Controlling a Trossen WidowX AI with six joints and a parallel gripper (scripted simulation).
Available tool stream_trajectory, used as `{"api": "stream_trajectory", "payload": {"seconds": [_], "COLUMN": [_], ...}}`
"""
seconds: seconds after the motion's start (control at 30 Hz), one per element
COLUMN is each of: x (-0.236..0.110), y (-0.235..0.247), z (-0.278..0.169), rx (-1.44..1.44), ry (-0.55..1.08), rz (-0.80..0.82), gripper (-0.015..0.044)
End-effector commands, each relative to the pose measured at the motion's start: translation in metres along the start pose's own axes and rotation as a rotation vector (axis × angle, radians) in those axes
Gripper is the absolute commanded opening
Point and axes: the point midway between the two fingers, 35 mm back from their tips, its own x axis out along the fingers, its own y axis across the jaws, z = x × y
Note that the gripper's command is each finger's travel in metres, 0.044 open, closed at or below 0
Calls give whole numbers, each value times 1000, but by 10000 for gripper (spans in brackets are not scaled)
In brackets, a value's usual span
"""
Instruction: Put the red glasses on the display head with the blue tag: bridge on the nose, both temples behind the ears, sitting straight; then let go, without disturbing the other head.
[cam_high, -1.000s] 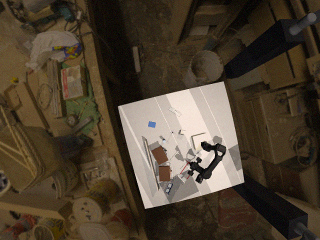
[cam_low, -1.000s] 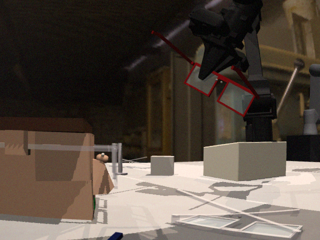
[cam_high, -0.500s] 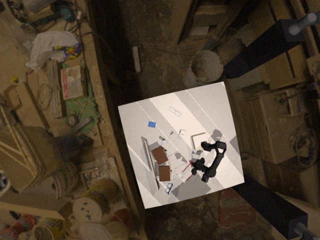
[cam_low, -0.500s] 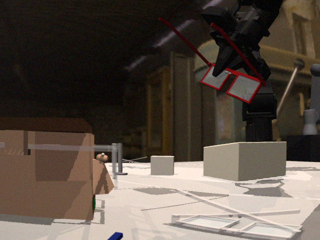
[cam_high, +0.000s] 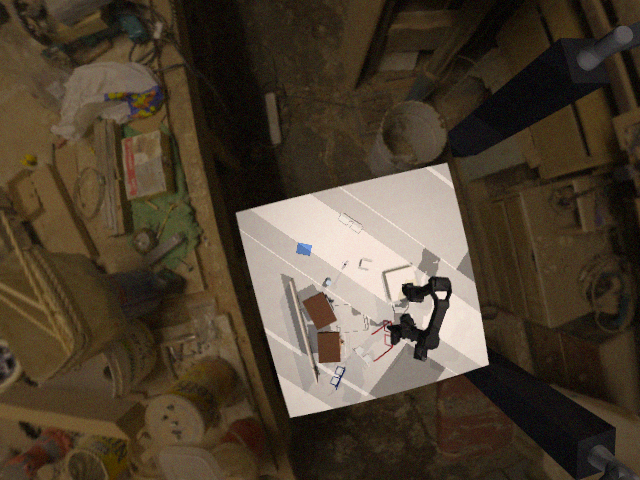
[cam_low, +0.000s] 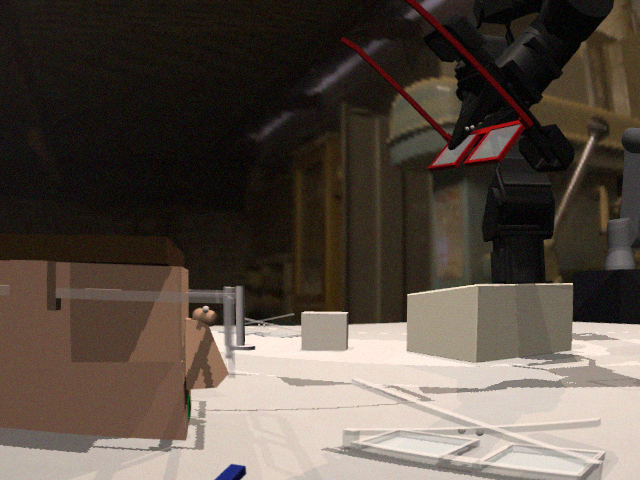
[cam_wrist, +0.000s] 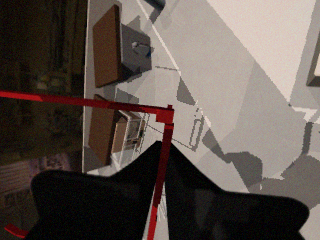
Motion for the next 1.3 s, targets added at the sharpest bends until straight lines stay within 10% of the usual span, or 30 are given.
{"api": "stream_trajectory", "payload": {"seconds": [0.0, 1.27], "x": [-4, 19], "y": [-5, 5], "z": [3, 12], "rx": [125, 8], "ry": [29, -66], "rz": [34, -87], "gripper": [0, 0]}}
